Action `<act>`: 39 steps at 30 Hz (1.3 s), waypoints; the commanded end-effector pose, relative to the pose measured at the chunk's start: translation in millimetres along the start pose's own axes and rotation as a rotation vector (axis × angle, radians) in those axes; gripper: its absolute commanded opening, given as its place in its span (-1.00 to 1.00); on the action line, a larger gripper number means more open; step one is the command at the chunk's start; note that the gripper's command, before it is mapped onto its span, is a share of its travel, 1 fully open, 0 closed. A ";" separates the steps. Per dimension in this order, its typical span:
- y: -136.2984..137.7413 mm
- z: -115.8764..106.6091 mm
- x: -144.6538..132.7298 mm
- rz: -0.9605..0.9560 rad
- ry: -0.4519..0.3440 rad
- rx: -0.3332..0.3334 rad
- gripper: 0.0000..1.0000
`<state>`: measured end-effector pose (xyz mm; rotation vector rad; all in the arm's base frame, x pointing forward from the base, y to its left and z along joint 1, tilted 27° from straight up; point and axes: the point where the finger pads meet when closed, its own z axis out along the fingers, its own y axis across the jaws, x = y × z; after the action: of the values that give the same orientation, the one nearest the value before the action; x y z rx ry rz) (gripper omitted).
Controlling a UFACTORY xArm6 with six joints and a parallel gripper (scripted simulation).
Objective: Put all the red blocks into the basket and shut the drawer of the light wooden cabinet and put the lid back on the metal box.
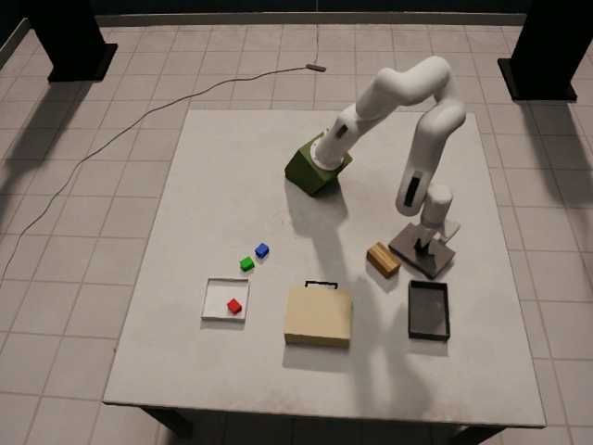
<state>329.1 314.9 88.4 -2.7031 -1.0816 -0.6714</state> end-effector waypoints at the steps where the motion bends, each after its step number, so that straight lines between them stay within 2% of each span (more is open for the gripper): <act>1: 0.2 -17.2 1.5 0.000 0.000 0.006 -1.00; 11: 0.5 -71.1 1.5 0.000 0.000 0.006 -1.00; 13: 0.5 -71.1 1.5 0.000 0.000 0.006 -1.00; 24: 0.8 -119.5 1.5 0.000 0.000 0.006 -1.00; 28: 0.9 -129.5 1.5 0.000 0.000 0.006 -1.00; 39: 0.9 -136.4 1.4 0.000 0.000 0.006 -1.00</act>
<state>283.6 274.7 206.1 -2.6999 -1.0830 -0.6635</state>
